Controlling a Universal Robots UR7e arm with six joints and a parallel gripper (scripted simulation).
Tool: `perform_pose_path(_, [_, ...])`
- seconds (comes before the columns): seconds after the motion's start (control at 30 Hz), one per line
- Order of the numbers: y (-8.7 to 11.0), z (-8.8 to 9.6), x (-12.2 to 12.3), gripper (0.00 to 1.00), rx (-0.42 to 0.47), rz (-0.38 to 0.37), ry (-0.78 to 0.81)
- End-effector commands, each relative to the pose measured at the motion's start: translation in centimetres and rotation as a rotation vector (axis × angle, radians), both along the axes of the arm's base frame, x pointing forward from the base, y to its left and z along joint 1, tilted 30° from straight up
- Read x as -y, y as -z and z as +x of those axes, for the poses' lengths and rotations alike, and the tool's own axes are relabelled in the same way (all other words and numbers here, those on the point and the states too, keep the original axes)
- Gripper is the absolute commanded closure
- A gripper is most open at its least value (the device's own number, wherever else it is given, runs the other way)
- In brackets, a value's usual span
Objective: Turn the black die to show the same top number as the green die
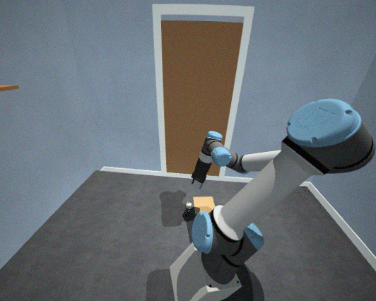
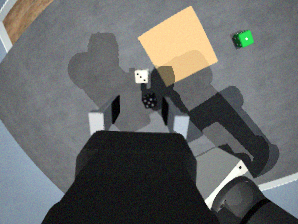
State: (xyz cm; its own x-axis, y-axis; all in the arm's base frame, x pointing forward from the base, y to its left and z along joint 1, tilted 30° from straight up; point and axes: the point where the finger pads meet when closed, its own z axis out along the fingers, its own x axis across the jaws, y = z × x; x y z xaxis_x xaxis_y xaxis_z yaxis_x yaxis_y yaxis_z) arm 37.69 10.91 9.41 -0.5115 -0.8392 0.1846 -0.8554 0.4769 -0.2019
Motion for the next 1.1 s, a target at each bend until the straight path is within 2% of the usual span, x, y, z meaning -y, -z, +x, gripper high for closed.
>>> perform_pose_path(0.0, [-0.9,1.2,4.1,0.0,0.047,-0.03,0.059])
perform_pose_path(0.13, [-2.2,1.9,9.7,0.0,0.1,-0.079,0.14])
perform_pose_path(0.2, [-2.2,1.9,9.7,0.0,0.1,-0.079,0.14])
perform_pose_path(0.37, [-3.9,1.6,16.4,0.0,0.155,-0.149,0.243])
perform_pose_path(0.5, [-4.8,0.9,19.9,0.0,0.179,-0.19,0.299])
perform_pose_path(0.63, [-5.1,0.5,21.1,0.0,0.187,-0.206,0.32])
perform_pose_path(1.07, [-5.1,0.5,21.2,0.0,0.187,-0.206,0.321])
